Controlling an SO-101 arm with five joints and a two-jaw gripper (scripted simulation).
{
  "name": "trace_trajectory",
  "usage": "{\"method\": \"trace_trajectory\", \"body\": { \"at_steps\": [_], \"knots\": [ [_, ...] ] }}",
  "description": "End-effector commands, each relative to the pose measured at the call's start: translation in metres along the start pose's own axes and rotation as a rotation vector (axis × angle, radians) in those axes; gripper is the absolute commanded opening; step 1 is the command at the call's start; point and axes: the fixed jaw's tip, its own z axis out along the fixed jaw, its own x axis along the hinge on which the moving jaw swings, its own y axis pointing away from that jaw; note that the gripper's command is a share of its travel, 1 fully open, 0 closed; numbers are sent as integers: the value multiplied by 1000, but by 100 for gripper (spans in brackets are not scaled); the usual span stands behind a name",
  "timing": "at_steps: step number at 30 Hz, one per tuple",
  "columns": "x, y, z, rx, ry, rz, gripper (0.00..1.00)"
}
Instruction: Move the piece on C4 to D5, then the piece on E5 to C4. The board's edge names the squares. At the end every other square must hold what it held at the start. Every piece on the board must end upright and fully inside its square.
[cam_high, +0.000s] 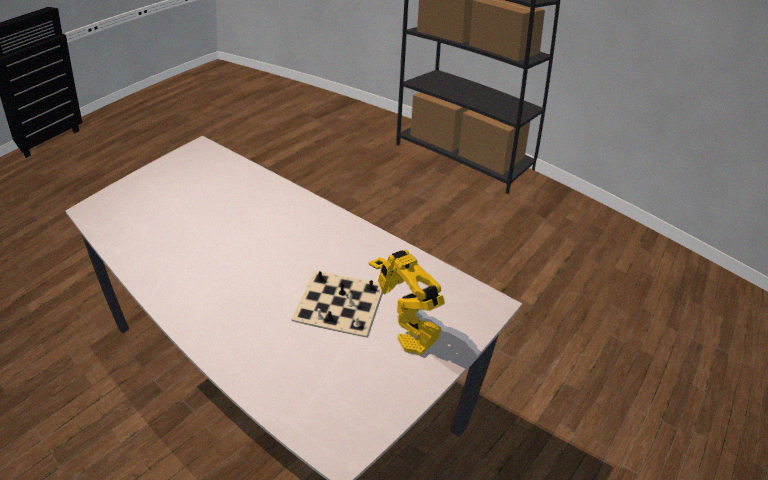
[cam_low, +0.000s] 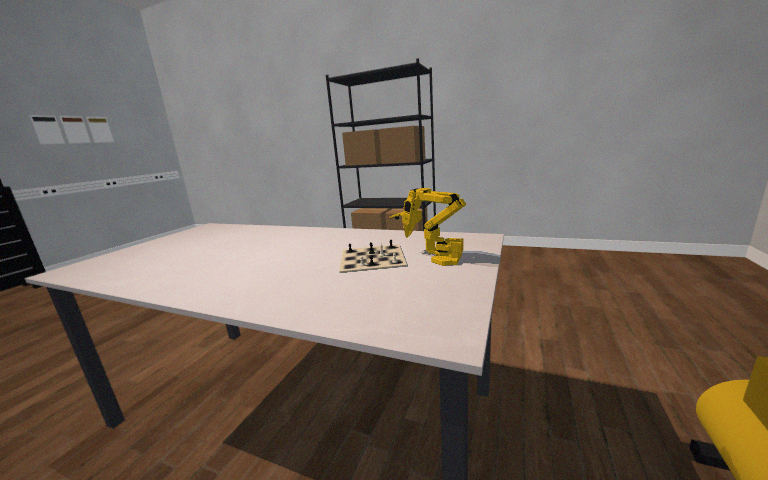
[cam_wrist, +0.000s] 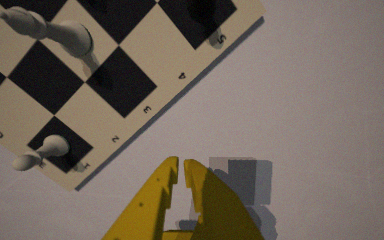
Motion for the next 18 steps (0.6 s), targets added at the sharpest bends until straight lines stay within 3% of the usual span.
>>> {"method": "trace_trajectory", "body": {
  "at_steps": [1,11,18],
  "knots": [
    [2,-1,14,1,-16,-3,0],
    [7,0,32,1,-16,-3,0],
    [7,0,35,1,-16,-3,0]
  ]
}}
